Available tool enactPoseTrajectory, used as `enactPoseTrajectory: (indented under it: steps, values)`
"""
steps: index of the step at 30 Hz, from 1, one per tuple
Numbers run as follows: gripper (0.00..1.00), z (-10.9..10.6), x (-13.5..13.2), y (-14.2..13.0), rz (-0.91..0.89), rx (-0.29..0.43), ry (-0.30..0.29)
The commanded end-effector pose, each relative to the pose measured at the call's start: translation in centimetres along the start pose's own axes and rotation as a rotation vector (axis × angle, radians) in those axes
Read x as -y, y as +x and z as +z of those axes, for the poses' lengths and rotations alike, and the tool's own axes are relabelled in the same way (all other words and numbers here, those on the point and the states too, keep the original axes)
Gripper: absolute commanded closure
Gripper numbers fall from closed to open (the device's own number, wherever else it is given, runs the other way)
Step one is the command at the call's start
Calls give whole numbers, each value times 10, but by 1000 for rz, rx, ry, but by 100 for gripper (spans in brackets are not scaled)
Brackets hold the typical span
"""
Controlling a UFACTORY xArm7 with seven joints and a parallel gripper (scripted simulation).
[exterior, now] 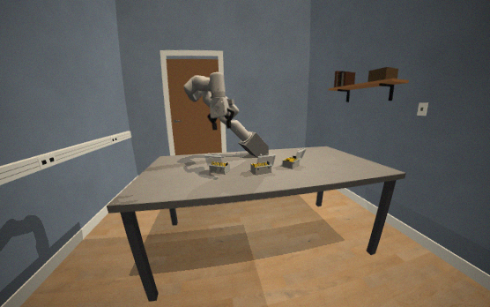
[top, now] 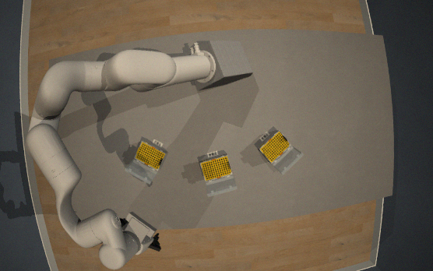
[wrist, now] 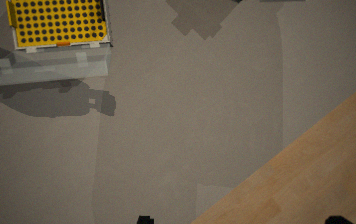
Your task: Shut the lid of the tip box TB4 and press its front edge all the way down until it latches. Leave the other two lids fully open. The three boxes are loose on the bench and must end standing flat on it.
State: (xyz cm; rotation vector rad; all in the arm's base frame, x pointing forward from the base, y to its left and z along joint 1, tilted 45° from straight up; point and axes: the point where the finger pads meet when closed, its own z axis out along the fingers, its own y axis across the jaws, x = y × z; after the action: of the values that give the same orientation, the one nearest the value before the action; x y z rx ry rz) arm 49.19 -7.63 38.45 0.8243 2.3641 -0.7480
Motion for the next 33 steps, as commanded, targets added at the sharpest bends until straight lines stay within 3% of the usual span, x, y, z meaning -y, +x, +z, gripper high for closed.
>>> enactPoseTrajectory:
  steps: [1, 17, 21, 28, 33]
  values:
    - [0, -2, -1, -1, 0, 3, -4]
    - [0, -2, -1, -1, 0, 3, -4]
    - [0, 2, 19, -2, 121, -30, 29]
    - [0, 9, 53, -4, 121, -30, 29]
    - [0, 11, 63, -4, 183, -48, 45]
